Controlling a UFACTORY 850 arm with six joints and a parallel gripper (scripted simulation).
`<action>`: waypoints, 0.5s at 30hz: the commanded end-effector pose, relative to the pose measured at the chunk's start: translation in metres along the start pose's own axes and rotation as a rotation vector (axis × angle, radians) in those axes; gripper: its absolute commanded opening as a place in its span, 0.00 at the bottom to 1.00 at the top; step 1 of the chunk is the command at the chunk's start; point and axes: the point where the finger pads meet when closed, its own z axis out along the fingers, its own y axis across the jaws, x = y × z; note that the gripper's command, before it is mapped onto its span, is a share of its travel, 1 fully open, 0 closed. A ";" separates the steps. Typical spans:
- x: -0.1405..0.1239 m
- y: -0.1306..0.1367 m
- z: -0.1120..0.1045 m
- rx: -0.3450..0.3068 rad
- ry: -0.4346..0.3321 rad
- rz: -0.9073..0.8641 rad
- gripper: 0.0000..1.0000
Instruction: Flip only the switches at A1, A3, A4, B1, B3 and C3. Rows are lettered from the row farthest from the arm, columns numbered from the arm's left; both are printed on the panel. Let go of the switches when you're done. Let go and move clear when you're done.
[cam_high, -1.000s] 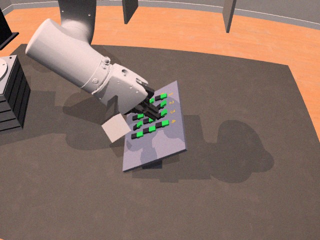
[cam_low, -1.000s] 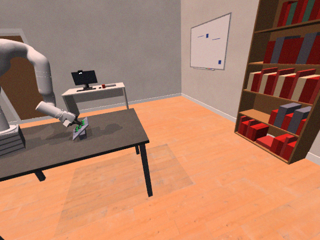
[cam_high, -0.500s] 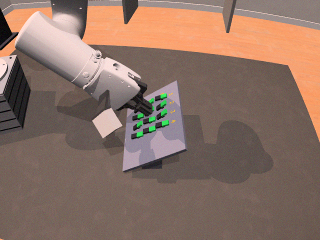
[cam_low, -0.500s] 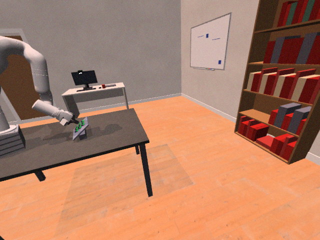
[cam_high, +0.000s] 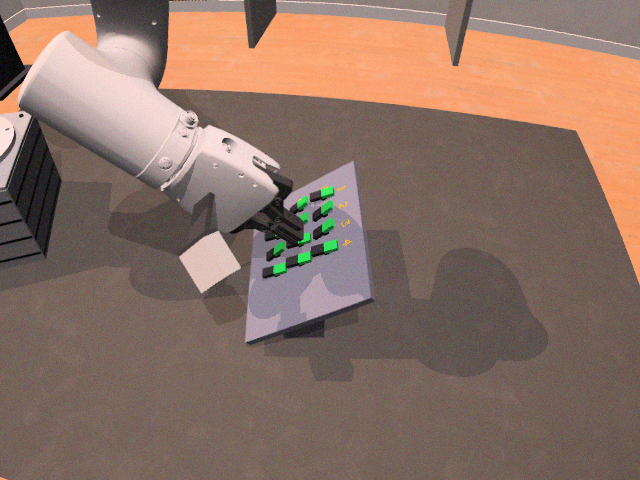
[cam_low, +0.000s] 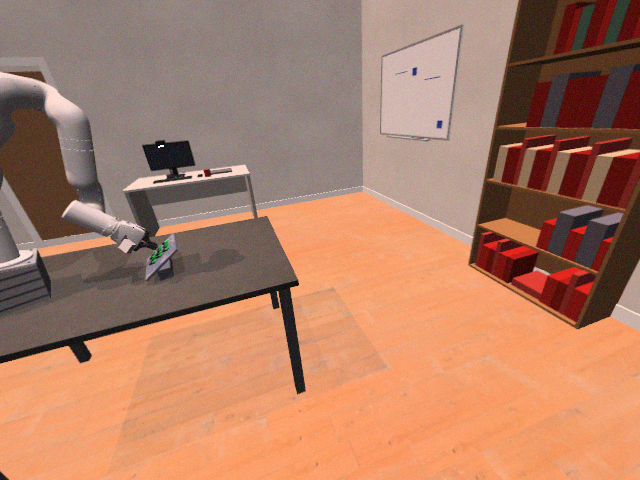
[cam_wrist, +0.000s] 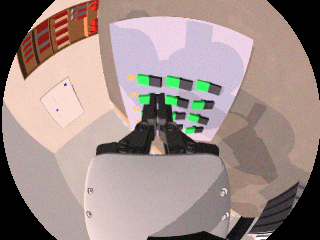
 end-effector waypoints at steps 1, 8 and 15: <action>0.011 0.000 0.000 0.001 -0.001 -0.001 0.00; 0.011 -0.001 0.000 0.001 -0.002 0.000 0.00; 0.012 -0.001 0.001 0.001 -0.002 0.000 0.00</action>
